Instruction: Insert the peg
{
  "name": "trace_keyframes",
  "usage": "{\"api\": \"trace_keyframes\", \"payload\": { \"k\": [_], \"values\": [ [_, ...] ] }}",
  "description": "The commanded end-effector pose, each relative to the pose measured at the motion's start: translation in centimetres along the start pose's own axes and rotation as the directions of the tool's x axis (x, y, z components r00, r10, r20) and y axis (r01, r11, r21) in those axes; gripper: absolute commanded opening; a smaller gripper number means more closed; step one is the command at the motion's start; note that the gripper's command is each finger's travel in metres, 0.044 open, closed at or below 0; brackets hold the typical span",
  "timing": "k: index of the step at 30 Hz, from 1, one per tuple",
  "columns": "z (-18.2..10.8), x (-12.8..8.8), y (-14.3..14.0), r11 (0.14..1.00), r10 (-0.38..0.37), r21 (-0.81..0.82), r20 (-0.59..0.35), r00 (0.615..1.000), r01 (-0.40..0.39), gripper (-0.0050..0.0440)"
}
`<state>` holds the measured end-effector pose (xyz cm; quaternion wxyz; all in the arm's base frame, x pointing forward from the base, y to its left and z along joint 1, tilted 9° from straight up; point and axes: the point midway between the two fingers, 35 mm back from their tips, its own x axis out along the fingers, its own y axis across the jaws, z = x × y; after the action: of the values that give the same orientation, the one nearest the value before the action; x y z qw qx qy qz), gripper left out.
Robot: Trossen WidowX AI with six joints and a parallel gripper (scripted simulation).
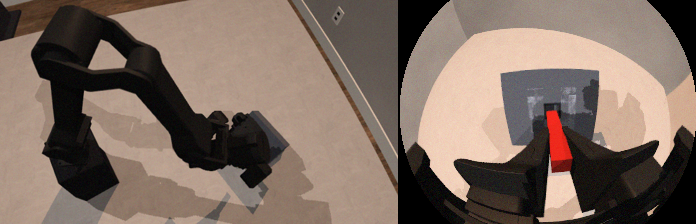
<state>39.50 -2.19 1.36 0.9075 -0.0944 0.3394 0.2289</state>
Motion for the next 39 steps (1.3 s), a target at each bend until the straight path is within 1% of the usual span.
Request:
{"api": "trace_keyframes", "payload": {
  "k": [1, 5, 10, 18, 31, 39],
  "values": [
    [1.05, 0.14, -0.47, 1.0, -0.015, -0.012, 0.02, 1.0, 0.016, 0.0],
    [1.08, 0.22, -0.5, 1.0, -0.015, -0.012, 0.021, 1.0, 0.016, 0.0],
    [1.24, -0.33, -0.67, 1.0, -0.015, -0.012, 0.02, 1.0, 0.016, 0.0],
    [1.49, -0.35, -0.71, 1.0, -0.015, -0.012, 0.021, 1.0, 0.016, 0.0],
    [0.83, -0.33, -0.29, 1.0, -0.015, -0.011, 0.02, 1.0, 0.015, 0.0],
    [0.99, -0.33, -0.44, 1.0, -0.015, -0.012, 0.02, 1.0, 0.016, 0.0]
  ]
}}
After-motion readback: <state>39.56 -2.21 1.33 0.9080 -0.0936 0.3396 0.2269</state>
